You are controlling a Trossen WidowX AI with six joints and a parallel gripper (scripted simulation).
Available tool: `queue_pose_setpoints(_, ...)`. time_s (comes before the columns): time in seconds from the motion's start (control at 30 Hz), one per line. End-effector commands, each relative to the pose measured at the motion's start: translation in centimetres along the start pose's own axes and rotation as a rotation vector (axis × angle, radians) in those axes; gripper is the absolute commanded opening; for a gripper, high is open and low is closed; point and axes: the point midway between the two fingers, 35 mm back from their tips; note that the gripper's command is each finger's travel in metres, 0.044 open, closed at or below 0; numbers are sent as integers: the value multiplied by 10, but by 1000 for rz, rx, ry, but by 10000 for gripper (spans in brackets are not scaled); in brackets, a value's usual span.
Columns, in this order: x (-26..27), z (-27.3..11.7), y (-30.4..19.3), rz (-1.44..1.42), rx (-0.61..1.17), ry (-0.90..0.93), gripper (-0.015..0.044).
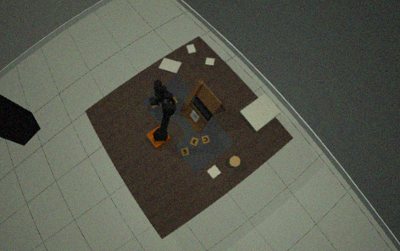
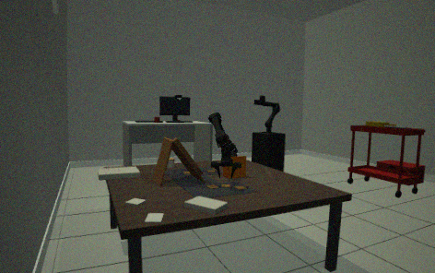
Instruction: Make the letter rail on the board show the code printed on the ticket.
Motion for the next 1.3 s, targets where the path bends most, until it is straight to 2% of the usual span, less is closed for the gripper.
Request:
queue_pose_setpoints(0.0,1,15,-2,-1,7,3,340)
queue_pose_setpoints(0.13,2,32,-4,-1,8,2,340)
queue_pose_setpoints(1.27,2,51,-4,-1,9,2,340)
Point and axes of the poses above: the point midway between the two fingers, 35 mm back from their tips, its own z axis out along the fingers, its own x axis across the jaws, y = z × x, and after that the axes turned 12 degrees about -z, right-handed
